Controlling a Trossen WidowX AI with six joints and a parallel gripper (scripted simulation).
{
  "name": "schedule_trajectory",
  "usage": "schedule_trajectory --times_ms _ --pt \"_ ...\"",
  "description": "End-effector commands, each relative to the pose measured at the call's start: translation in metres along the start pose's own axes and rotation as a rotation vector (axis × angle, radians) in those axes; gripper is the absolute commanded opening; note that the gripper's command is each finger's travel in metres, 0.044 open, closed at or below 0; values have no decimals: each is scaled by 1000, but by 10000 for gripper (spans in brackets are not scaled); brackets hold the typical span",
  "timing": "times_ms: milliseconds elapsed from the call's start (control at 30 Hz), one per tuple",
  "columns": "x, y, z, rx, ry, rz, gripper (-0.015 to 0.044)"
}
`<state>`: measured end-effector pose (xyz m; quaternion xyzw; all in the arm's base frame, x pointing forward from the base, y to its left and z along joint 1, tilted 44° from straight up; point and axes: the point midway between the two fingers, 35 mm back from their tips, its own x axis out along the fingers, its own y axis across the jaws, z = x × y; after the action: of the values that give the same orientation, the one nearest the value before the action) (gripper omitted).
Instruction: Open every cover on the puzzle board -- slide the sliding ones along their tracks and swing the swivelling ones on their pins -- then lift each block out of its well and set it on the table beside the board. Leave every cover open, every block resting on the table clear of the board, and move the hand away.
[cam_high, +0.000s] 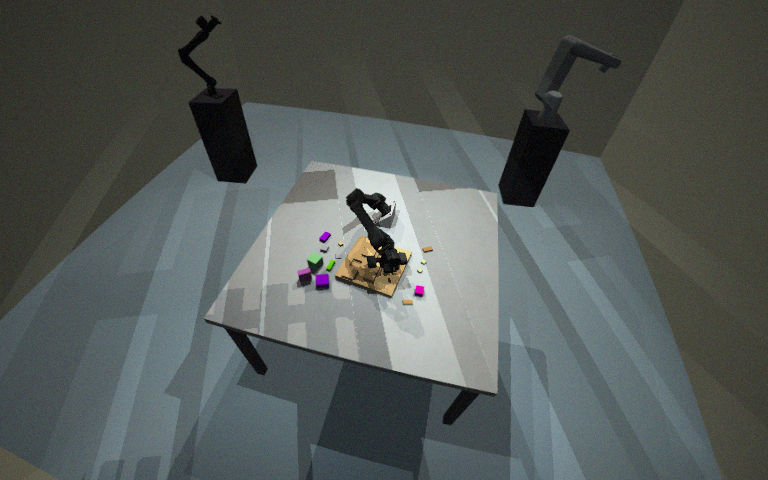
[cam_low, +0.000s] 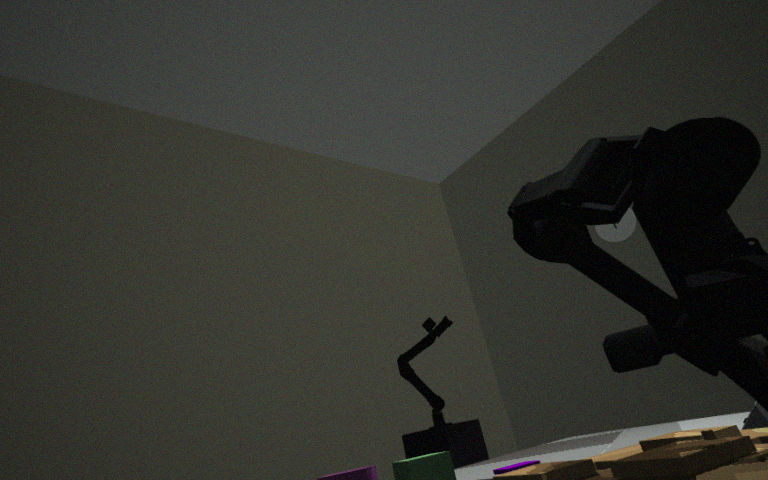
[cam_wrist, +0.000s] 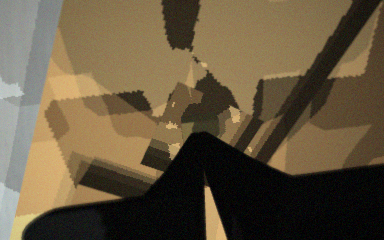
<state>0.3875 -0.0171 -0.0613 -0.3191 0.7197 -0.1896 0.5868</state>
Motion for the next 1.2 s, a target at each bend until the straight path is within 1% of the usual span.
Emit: schedule_trajectory --times_ms 0,433,533,633,800,933,1067,1100,1167 --pt "1 1 -1 -1 3 -1 0" --pt "1 1 -2 -1 3 -1 0" --pt "1 1 -2 61 3 -1 0" --pt "-1 1 -1 238 3 -1 0" --pt "-6 0 -1 719 2 -2 0" --pt "-7 0 -1 642 2 -2 0" --pt "-12 -1 -1 448 3 -1 0" --pt "-8 0 -2 534 5 -6 26" --pt "-14 0 -1 513 5 -5 79"
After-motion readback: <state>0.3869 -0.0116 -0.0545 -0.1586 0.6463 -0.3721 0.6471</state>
